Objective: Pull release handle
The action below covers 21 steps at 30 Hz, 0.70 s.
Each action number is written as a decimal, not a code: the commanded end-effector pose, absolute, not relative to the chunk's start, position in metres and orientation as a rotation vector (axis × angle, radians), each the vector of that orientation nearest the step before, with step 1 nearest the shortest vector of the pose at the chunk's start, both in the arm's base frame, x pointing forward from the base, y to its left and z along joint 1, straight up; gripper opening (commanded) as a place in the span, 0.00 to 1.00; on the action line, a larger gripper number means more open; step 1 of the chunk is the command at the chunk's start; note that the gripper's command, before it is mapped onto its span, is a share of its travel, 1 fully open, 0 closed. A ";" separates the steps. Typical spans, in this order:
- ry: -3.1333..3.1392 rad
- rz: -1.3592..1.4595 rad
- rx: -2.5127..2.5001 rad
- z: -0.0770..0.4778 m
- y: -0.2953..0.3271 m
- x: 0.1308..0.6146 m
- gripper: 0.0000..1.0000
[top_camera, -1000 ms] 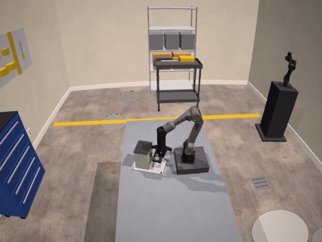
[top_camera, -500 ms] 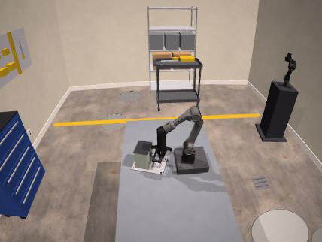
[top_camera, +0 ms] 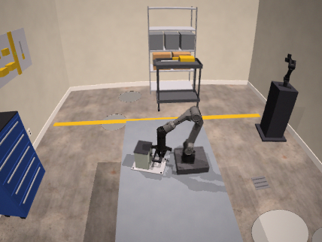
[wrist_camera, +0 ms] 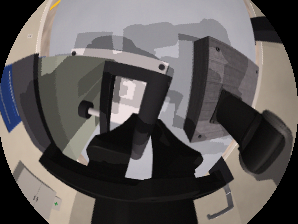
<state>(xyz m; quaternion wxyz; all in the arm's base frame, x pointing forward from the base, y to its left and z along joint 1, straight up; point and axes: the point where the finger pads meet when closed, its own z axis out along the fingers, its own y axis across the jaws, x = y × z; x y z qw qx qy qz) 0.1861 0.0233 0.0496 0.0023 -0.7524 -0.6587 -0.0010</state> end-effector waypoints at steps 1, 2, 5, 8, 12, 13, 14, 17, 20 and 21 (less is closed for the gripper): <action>-2.067 -0.002 -2.360 0.049 0.023 0.185 0.00; -2.067 -0.003 -2.361 0.049 0.023 0.185 0.00; -2.067 -0.003 -2.361 0.049 0.024 0.183 0.00; -2.065 -0.003 -2.361 0.049 0.024 0.179 0.00; -2.065 -0.003 -2.361 0.049 0.025 0.172 0.00; -2.065 -0.003 -2.361 0.049 0.026 0.170 0.00; -2.065 -0.003 -2.361 0.049 0.026 0.167 0.00; -2.065 -0.003 -2.361 0.049 0.026 0.165 0.00; -2.065 -0.003 -2.361 0.049 0.027 0.158 0.00; -2.065 -0.003 -2.361 0.049 0.028 0.155 0.00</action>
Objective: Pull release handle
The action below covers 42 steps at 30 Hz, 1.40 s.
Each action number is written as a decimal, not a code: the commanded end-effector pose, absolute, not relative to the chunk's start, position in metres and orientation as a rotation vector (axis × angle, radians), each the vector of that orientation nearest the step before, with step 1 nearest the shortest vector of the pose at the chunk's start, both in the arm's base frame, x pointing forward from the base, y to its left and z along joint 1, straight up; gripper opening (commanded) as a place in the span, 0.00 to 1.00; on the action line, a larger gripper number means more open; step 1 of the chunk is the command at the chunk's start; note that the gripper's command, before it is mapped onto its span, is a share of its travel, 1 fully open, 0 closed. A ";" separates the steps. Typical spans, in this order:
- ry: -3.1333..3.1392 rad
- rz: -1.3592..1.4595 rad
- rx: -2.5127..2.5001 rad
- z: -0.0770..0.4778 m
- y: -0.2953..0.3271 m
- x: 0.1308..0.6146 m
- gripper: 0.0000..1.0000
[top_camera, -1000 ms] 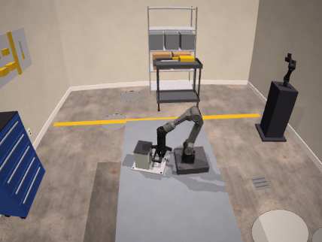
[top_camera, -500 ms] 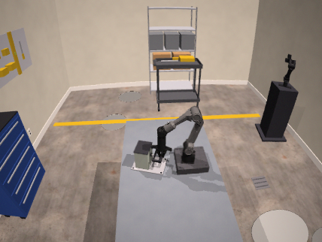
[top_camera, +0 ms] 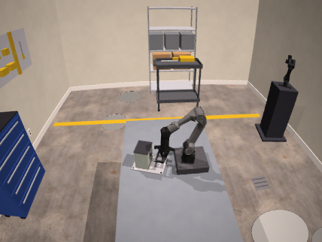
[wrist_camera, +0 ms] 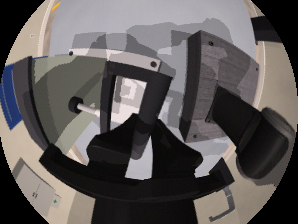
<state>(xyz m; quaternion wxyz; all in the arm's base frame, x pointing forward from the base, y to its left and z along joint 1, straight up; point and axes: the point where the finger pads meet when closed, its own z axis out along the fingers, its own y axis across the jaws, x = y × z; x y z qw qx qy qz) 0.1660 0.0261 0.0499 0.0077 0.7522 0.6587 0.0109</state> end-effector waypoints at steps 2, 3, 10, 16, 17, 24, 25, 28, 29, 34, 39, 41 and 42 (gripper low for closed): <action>2.072 0.003 2.369 0.049 0.028 0.150 0.00; 2.072 0.003 2.369 0.049 0.029 0.148 0.00; 2.072 0.003 2.369 0.049 0.030 0.135 0.00; 2.072 0.003 2.369 0.049 0.031 0.130 0.00; 2.072 0.003 2.369 0.049 0.031 0.129 0.00; 2.073 0.003 2.368 0.049 0.031 0.128 0.00; 2.073 0.003 2.368 0.049 0.031 0.128 0.00; 2.073 0.003 2.368 0.049 0.031 0.128 0.00; 2.073 0.003 2.368 0.049 0.031 0.128 0.00; 2.073 0.003 2.368 0.049 0.031 0.128 0.00; 2.073 0.003 2.368 0.049 0.031 0.128 0.00; 2.073 0.003 2.368 0.049 0.031 0.128 0.00; 2.073 0.003 2.368 0.049 0.031 0.128 0.00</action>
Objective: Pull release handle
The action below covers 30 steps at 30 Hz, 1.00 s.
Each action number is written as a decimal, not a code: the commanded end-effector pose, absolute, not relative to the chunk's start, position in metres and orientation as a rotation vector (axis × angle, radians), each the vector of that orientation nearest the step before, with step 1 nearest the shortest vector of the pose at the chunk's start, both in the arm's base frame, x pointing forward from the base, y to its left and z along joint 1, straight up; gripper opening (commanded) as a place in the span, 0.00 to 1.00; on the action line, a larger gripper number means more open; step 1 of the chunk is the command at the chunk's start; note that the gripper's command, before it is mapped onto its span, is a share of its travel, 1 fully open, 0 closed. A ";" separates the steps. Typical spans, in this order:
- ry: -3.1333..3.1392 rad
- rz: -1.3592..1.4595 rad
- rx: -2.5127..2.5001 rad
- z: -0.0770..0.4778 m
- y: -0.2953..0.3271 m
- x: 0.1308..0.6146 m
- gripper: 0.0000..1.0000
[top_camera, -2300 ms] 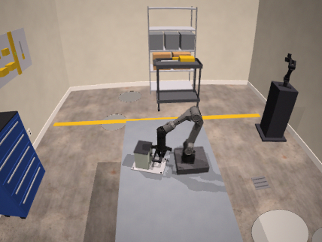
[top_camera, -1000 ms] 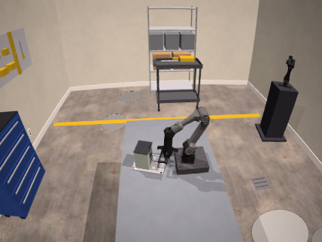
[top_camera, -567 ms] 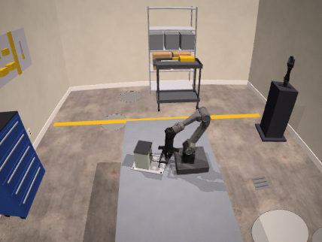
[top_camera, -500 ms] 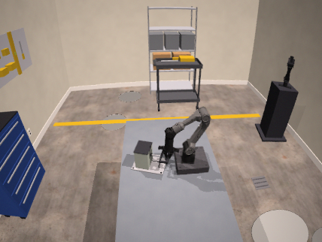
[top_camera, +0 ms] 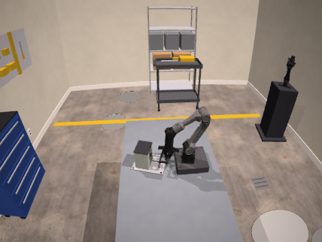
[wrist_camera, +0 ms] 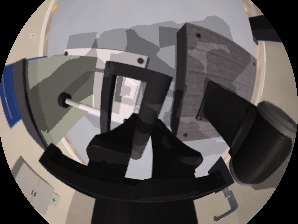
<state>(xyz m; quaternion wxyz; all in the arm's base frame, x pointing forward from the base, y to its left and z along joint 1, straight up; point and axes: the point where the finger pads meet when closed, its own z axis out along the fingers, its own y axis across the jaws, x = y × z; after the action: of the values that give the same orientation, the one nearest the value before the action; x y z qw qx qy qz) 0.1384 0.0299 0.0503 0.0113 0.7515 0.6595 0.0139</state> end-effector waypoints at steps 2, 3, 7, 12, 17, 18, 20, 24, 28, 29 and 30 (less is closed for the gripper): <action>2.073 0.003 2.368 0.049 0.031 0.128 0.00; 2.073 0.003 2.368 0.049 0.031 0.128 0.00; 2.073 0.003 2.368 0.049 0.031 0.128 0.00; 2.073 0.003 2.368 0.049 0.031 0.128 0.00; 2.073 0.003 2.368 0.049 0.031 0.127 0.00; 2.072 0.003 2.369 0.049 0.031 0.126 0.00; 2.072 0.003 2.369 0.049 0.032 0.124 0.00; 2.072 0.003 2.369 0.049 0.032 0.119 0.00; 2.073 0.003 2.368 0.049 0.032 0.119 0.00; 2.073 0.003 2.368 0.049 0.032 0.119 0.00; 2.073 0.003 2.368 0.049 0.032 0.119 0.00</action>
<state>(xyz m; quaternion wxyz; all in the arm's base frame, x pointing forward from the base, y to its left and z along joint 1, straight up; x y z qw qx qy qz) 0.1302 0.0310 0.0504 0.0127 0.7511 0.6599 0.0151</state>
